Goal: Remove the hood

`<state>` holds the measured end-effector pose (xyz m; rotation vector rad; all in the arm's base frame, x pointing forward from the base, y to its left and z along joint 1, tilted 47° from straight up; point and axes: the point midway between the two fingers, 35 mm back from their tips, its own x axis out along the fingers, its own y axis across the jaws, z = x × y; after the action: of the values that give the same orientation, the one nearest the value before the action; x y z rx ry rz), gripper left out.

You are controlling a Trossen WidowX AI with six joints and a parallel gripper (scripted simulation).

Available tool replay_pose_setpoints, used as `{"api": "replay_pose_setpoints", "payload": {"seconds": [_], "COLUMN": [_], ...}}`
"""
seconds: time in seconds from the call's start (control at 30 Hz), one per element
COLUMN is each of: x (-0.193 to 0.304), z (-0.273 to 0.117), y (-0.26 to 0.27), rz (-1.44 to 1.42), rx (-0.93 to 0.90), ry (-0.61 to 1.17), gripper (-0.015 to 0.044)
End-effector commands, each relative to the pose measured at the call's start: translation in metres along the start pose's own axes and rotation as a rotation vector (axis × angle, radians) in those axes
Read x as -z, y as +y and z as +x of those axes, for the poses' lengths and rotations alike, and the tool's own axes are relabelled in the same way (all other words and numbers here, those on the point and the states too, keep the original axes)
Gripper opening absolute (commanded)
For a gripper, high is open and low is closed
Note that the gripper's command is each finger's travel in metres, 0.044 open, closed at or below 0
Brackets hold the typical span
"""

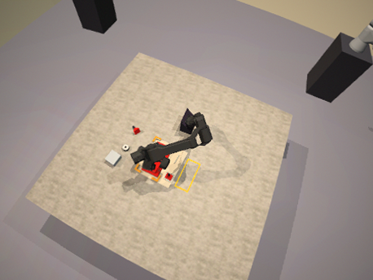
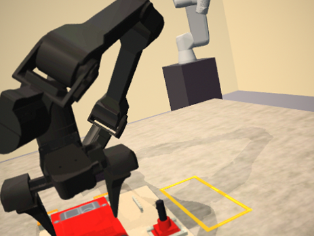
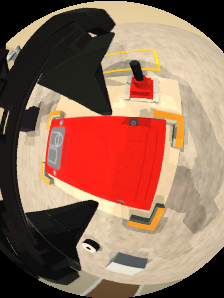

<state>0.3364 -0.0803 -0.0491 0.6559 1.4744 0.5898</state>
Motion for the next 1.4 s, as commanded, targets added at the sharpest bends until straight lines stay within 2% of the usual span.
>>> {"api": "replay_pose_setpoints", "payload": {"seconds": [0.0, 0.83, 0.93, 1.27, 1.37], "x": [0.0, 0.0, 0.0, 0.0, 0.0], "z": [0.003, 0.015, 0.013, 0.013, 0.012], "y": [0.001, 0.001, 0.0, 0.0, 0.0], "rz": [0.004, 0.004, 0.0, 0.0, 0.0], "rx": [-0.004, -0.005, -0.001, -0.001, -0.001], "ry": [0.0, 0.0, 0.0, 0.0, 0.0], "gripper": [0.044, 0.044, 0.0361, 0.0295, 0.0216]}}
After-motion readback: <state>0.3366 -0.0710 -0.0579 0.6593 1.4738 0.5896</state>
